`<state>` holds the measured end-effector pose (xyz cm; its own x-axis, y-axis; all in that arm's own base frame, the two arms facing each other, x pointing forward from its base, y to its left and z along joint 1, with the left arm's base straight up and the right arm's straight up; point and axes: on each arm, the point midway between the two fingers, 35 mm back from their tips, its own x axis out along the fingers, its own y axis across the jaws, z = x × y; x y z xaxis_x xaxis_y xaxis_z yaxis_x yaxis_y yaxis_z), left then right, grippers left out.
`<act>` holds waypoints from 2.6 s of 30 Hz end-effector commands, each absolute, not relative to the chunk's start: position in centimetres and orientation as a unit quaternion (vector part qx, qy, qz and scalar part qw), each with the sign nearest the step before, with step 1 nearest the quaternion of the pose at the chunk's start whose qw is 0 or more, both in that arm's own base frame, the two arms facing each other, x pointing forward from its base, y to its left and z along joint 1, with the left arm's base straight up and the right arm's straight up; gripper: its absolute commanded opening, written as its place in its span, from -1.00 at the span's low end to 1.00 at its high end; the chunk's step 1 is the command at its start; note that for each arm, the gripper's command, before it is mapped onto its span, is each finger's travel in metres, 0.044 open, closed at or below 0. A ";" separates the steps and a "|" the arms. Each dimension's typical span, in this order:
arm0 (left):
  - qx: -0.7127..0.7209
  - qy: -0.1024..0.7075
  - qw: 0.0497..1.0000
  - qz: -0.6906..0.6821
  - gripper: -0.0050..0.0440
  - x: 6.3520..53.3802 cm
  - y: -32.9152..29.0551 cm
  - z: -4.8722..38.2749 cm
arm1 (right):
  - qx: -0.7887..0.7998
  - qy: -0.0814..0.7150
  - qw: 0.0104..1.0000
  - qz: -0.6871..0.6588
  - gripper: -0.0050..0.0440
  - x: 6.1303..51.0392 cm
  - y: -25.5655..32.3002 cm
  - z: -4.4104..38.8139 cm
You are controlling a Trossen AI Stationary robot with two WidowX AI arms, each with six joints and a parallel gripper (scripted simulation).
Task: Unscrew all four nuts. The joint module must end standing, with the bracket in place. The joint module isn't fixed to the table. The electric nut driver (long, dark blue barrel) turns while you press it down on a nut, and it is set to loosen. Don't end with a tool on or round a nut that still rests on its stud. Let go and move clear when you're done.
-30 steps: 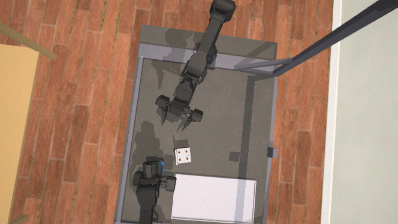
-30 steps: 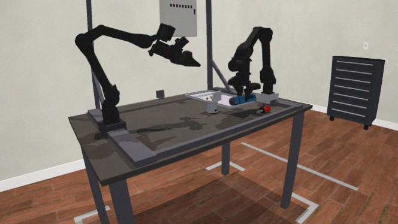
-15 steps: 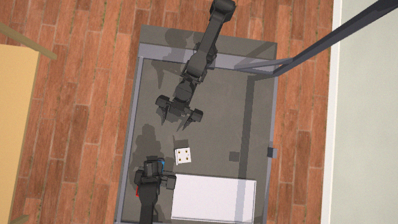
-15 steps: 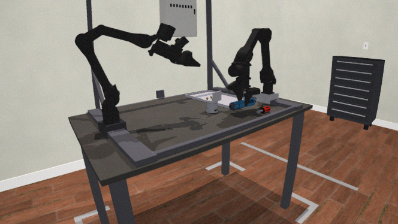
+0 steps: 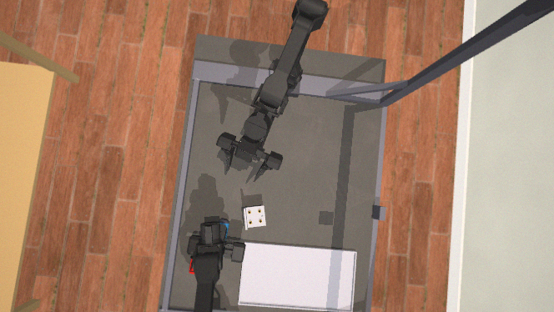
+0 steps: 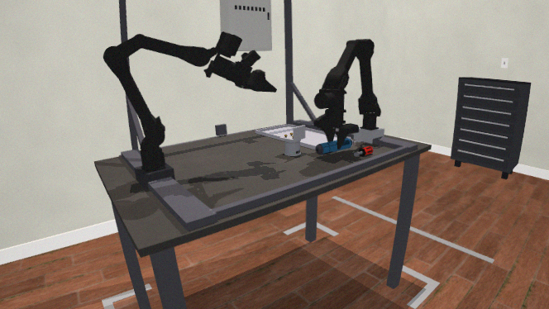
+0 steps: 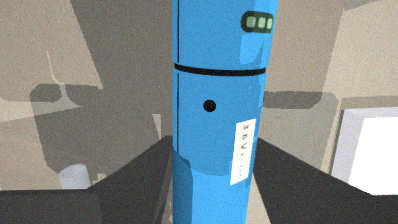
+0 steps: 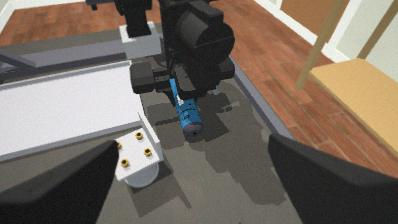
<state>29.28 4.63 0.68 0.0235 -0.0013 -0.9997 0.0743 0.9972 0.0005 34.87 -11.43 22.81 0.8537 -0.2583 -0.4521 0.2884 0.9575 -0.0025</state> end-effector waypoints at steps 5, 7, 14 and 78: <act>0.029 0.694 0.719 -0.027 -0.14 29.2 4.6 -0.2 | 0.030 0.211 0.967 -0.141 0.84 35.0 -11.4 24.4; 0.029 0.694 0.719 -0.027 -0.14 29.1 4.6 -0.5 | 0.030 0.211 0.967 -0.141 0.84 35.0 -11.4 24.4; 0.030 0.689 0.724 -0.026 -0.14 29.5 4.7 -0.1 | 0.030 0.211 0.967 -0.141 0.84 35.0 -11.4 24.4; 0.029 0.687 0.726 -0.025 0.45 29.3 4.7 6.5 | 0.035 0.555 0.829 -0.056 0.84 48.7 -7.5 16.6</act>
<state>28.82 4.55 5.72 0.0256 -0.0010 -0.9997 0.0753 0.9972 0.0010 47.98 -7.44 14.99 0.3666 -0.0487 -0.9291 0.1357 0.9908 0.0016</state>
